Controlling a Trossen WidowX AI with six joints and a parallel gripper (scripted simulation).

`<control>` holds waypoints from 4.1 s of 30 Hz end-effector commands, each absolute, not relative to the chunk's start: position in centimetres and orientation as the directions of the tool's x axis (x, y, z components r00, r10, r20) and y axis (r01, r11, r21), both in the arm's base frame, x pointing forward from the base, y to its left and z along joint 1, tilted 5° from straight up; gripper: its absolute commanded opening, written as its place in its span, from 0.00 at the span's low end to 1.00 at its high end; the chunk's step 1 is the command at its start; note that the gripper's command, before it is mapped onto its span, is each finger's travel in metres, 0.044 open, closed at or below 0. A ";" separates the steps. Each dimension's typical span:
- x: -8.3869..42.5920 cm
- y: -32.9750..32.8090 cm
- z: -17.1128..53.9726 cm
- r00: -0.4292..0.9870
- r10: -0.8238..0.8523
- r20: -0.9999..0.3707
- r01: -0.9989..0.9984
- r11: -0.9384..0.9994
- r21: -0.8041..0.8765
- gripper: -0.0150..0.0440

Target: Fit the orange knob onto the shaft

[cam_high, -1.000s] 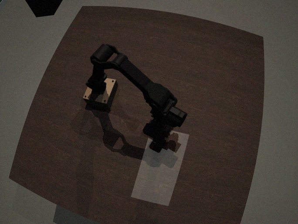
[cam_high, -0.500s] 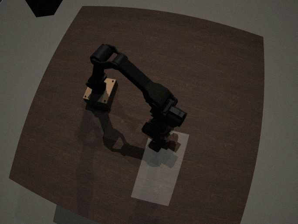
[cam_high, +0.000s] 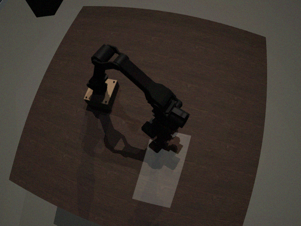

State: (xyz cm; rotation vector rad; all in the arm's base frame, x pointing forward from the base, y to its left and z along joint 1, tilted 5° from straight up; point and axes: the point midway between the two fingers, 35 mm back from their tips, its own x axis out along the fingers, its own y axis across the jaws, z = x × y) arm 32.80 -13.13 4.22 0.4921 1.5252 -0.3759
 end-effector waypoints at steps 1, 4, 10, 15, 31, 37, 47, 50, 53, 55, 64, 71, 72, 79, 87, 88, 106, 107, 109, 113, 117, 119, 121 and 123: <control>33.0 -13.3 4.1 0.024 0.066 -0.998 0.532 0.844 0.068 0.25; 32.9 -13.3 4.0 0.024 0.066 -0.998 0.532 0.844 0.068 0.25; 32.7 -13.2 3.9 0.024 0.066 -0.998 0.532 0.844 0.068 0.25; 32.6 -13.1 3.8 0.024 0.066 -0.998 0.532 0.844 0.068 0.25; 32.5 -13.1 4.4 0.024 0.066 -0.998 0.666 0.743 0.065 0.25; 32.7 -13.1 4.4 0.024 0.066 -0.998 0.696 0.715 0.064 0.25; 33.0 -13.3 4.1 0.024 0.066 -0.998 0.696 0.715 0.064 0.25; 32.9 -13.2 4.0 0.024 0.066 -0.998 0.696 0.715 0.064 0.25; 32.9 -13.3 4.0 0.024 0.066 -0.998 0.696 0.715 0.064 0.25; 32.9 -13.2 3.9 0.024 0.066 -0.998 0.696 0.715 0.064 0.25; 32.7 -13.1 3.8 0.024 0.066 -0.998 0.696 0.715 0.064 0.25; 32.4 -13.0 4.2 0.023 0.066 -0.998 0.696 0.715 0.064 0.25; 32.4 -13.0 4.2 0.023 0.066 -0.998 0.696 0.715 0.064 0.25; 32.4 -13.0 4.4 0.023 0.066 -0.998 0.824 0.563 0.057 0.25; 32.6 -13.0 4.4 0.024 0.066 -0.998 0.830 0.555 0.056 0.25; 32.7 -13.0 4.4 0.024 0.066 -0.998 0.830 0.555 0.056 0.25; 32.9 -13.2 4.0 0.024 0.066 -0.998 0.830 0.555 0.056 0.25; 32.8 -13.2 4.0 0.024 0.066 -0.998 0.830 0.555 0.056 0.25; 32.7 -13.2 4.0 0.024 0.066 -0.998 0.830 0.555 0.056 0.25; 32.5 -13.0 4.1 0.024 0.066 -0.998 0.830 0.555 0.056 0.25; 32.5 -13.0 3.8 0.024 0.066 -0.998 0.830 0.555 0.056 0.25; 32.5 -13.0 3.8 0.024 0.066 -0.998 0.830 0.555 0.056 0.25; 32.5 -13.0 3.8 0.024 0.066 -0.998 0.830 0.555 0.056 0.25; 32.5 -13.0 3.9 0.024 0.066 -0.998 0.830 0.555 0.056 0.25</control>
